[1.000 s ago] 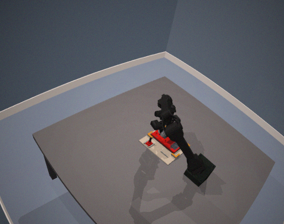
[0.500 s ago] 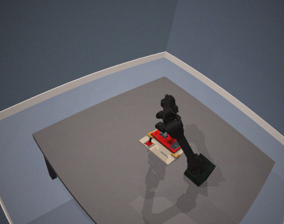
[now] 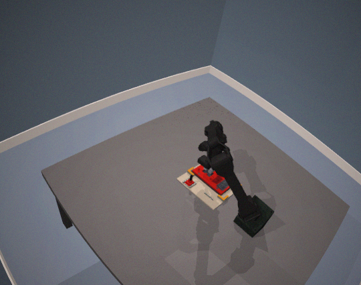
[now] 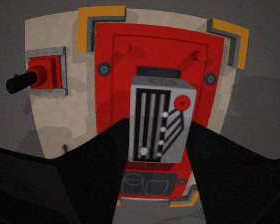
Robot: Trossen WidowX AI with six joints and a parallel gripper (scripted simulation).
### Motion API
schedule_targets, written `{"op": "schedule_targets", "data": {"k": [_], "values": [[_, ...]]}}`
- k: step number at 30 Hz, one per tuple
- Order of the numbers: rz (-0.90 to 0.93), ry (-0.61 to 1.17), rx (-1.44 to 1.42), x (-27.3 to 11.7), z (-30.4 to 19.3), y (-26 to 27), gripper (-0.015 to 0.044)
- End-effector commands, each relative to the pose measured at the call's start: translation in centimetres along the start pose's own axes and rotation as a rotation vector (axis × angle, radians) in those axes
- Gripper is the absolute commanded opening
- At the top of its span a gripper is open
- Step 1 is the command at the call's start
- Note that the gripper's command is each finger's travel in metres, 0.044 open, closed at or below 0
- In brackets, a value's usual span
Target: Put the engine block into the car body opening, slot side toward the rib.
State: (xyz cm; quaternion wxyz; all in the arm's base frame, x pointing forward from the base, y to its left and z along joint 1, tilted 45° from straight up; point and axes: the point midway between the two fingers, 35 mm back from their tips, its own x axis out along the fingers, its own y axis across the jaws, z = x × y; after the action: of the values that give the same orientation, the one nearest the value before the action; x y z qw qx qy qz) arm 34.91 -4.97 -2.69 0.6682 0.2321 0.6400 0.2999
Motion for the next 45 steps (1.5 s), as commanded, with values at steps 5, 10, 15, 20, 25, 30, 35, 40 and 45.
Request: {"op": "schedule_targets", "data": {"k": [5, 10, 15, 20, 25, 30, 35, 40, 45], "values": [[-0.005, -0.002, -0.005, -0.06, 0.11, -0.14, 0.0159], [-0.005, -0.002, 0.022, -0.08, 0.15, -0.18, 0.0159], [-0.005, -0.002, 0.099, -0.14, 0.23, -0.28, 0.0159], [-0.005, -0.002, 0.059, -0.14, 0.23, -0.27, 0.0159], [-0.005, -0.002, 0.043, -0.14, 0.23, -0.27, 0.0159], [-0.005, -0.002, -0.061, -0.14, 0.25, -0.27, 0.0159], [-0.005, -0.002, -0.06, -0.14, 0.26, -0.29, 0.0159], [-0.005, -0.002, 0.023, -0.14, 0.26, -0.29, 0.0159], [-0.005, -0.002, 0.093, -0.06, 0.26, -0.28, 0.0159]]}}
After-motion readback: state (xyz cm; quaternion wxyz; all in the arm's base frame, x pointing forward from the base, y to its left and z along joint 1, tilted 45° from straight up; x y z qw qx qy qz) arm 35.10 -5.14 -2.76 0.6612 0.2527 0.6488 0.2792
